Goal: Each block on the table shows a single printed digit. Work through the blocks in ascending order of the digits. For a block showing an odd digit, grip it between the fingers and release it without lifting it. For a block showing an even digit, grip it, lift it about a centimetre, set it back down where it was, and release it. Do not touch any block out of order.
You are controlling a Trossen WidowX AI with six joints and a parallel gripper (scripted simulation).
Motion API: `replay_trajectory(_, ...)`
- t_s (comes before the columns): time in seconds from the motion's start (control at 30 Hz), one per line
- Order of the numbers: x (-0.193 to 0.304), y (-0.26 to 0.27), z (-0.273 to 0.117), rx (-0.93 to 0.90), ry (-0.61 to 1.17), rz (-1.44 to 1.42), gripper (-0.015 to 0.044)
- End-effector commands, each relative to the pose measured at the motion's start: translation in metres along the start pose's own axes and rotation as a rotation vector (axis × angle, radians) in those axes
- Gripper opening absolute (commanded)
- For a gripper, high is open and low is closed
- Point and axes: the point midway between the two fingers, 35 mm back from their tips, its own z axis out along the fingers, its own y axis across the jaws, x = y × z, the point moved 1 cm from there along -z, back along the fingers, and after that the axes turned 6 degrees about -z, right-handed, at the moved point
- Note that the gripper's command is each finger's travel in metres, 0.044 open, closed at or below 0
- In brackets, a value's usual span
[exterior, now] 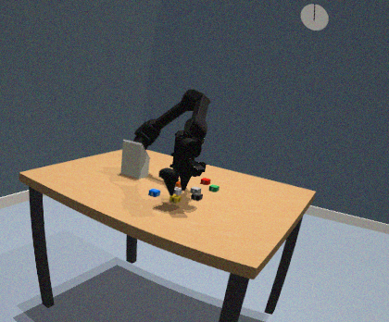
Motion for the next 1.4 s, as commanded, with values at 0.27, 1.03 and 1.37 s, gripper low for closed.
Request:
replay_trajectory(0.27, 0.002, 0.001, 0.021, -0.007, 0.001, 0.008, 0.0400)
replay_trajectory(1.03, 0.002, 0.001, 0.028, -0.007, 0.001, 0.008, 0.0120)
replay_trajectory(1.37, 0.002, 0.001, 0.028, -0.007, 0.001, 0.008, 0.0146)
